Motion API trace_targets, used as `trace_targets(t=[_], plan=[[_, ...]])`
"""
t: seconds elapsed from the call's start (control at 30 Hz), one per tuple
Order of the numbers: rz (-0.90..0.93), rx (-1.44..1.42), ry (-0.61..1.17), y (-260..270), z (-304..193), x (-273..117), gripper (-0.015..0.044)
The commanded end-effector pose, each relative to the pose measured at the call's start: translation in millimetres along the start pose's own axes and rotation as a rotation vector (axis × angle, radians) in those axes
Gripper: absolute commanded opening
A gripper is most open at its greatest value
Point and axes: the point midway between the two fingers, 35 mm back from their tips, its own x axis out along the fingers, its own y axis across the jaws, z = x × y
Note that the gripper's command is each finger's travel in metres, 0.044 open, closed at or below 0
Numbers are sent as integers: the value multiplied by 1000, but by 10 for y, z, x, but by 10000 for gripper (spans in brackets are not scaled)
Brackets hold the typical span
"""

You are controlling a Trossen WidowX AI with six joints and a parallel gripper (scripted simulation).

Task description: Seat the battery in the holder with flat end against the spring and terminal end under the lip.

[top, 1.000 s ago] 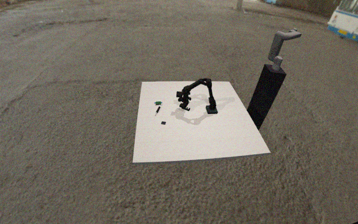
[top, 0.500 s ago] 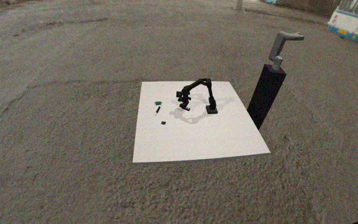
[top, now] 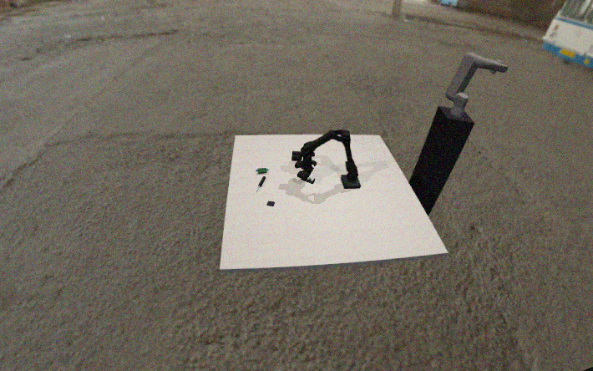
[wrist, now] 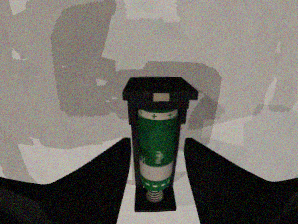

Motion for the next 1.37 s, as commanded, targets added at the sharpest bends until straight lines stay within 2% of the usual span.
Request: trace_targets(t=[0.0,0.2,0.27,0.53,0.57,1.33], plan=[[3,-2,-6,3,5,-87,169],[3,-1,-6,2,3,-129,169],[2,1,-4,1,5,-160,221],[3,-1,-7,-21,-28,-800,431],[3,-1,-7,-22,-28,-811,440],[3,-1,-7,-23,-28,-815,440]])
